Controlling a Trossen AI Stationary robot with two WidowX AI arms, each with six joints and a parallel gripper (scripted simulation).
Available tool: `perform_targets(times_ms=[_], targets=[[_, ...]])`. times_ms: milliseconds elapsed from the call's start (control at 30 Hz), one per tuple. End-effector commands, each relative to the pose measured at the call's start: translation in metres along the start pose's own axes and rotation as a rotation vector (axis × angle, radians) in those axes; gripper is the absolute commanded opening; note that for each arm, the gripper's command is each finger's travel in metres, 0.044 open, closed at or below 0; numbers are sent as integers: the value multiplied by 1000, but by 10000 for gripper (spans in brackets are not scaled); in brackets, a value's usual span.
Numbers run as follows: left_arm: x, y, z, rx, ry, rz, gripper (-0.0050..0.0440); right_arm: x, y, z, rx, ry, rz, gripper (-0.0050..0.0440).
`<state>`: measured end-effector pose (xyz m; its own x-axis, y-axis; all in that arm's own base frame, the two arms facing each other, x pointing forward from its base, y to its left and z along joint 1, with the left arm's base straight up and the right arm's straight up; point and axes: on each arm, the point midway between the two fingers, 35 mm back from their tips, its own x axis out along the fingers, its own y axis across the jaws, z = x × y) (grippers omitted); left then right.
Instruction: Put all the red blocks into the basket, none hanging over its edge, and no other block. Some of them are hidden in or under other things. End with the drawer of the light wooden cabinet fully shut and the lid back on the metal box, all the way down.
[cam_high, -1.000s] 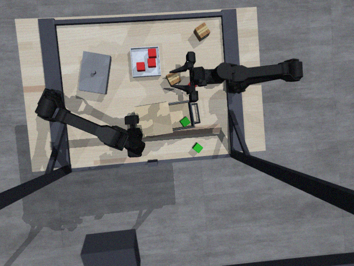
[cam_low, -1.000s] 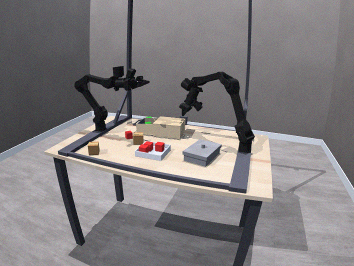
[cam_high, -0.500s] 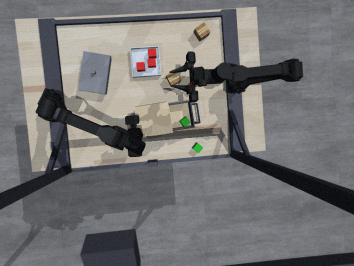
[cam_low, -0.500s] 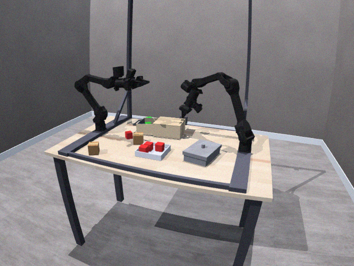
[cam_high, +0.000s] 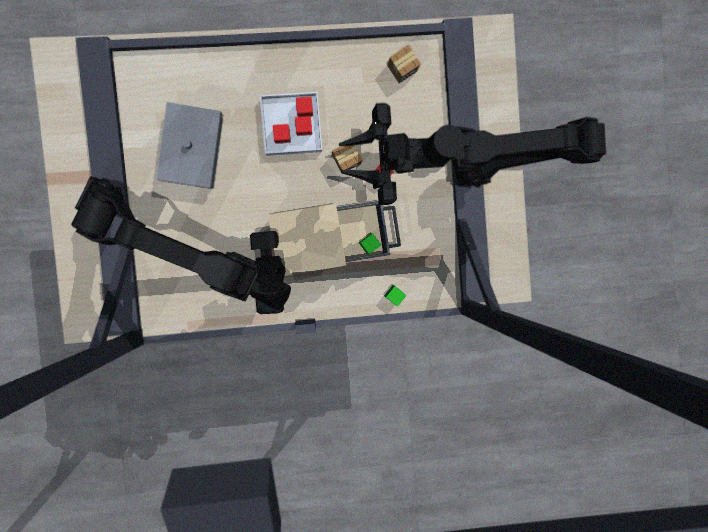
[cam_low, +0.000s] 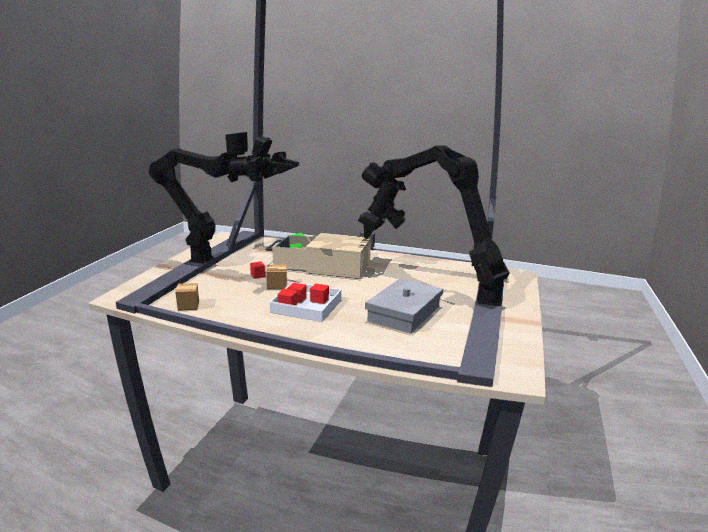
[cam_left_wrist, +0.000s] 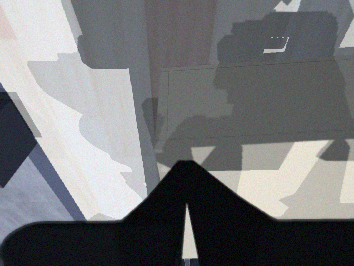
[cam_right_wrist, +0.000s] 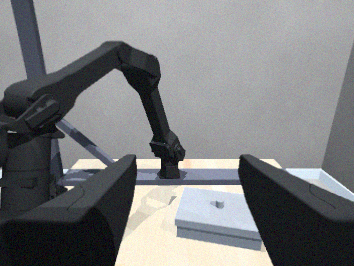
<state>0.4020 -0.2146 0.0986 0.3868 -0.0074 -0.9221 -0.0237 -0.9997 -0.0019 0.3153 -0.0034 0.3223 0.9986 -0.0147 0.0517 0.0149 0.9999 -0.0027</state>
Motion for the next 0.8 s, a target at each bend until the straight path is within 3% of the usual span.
perform_targets(times_ms=[0, 600, 633, 767], targets=[[30, -7, 18, 11, -82, -34, -50, -2, 1, 18, 10, -44, 3, 241], [41, -10, 29, 19, -120, -50, -50, -2, 1, 18, 10, -44, 3, 241], [41, -11, 29, 18, -120, -51, -50, -2, 1, 18, 10, -44, 3, 144], [41, -11, 29, 18, -120, -51, -50, -2, 1, 18, 10, -44, 3, 144]])
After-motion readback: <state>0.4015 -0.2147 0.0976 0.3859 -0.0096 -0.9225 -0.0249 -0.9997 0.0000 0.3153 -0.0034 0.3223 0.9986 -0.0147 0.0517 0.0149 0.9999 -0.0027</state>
